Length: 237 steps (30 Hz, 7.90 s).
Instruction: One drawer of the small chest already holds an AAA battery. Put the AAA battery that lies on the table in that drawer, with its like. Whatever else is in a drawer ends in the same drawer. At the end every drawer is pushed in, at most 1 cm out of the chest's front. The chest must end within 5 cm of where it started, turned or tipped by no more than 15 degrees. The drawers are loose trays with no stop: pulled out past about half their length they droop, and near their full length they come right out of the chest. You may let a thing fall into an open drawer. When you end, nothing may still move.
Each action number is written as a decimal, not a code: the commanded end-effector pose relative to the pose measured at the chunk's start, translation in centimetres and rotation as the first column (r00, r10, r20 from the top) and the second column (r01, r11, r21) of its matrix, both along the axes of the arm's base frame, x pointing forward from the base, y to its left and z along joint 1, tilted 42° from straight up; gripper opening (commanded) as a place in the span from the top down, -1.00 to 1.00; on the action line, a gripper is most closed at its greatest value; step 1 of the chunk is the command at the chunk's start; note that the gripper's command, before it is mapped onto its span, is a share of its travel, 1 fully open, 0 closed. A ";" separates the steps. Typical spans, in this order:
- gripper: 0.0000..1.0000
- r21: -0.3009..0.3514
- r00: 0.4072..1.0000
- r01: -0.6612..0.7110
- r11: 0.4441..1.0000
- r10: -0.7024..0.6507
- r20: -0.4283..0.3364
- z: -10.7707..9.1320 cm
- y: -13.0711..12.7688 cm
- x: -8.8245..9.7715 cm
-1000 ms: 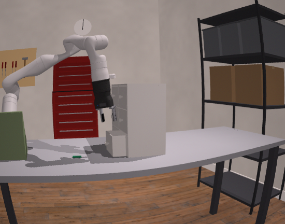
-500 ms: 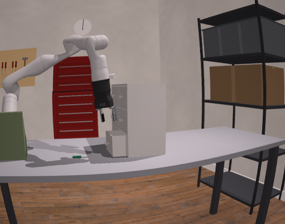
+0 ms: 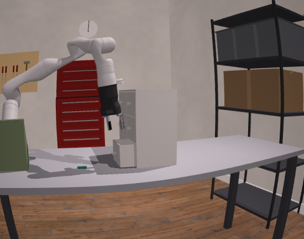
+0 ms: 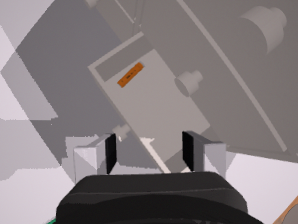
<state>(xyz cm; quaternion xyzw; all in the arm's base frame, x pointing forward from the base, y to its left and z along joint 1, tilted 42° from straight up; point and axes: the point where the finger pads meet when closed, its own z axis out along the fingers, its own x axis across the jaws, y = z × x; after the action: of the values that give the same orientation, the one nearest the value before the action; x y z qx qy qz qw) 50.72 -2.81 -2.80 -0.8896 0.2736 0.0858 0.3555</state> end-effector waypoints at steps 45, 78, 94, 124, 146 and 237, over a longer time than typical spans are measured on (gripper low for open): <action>-1.00 0.000 0.999 -0.024 1.000 0.024 0.023 0.2 -0.2 -0.1; -1.00 -0.013 0.961 -0.212 0.977 0.211 0.181 1.1 -1.1 -1.1; -1.00 -0.048 0.877 -0.369 0.928 0.365 0.314 1.9 -1.8 -2.0; -1.00 -0.217 0.513 -0.664 0.716 0.647 0.564 3.9 -3.7 -4.2; -1.00 -0.411 0.111 -0.775 0.480 0.744 0.659 5.5 -5.1 -5.9; -1.00 -0.748 -0.564 -0.658 0.084 0.603 0.564 8.1 -7.6 -8.8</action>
<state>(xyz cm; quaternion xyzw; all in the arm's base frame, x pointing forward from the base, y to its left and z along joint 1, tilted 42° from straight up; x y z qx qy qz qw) 41.86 -10.30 5.29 -0.6397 -0.6788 -0.2195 0.2861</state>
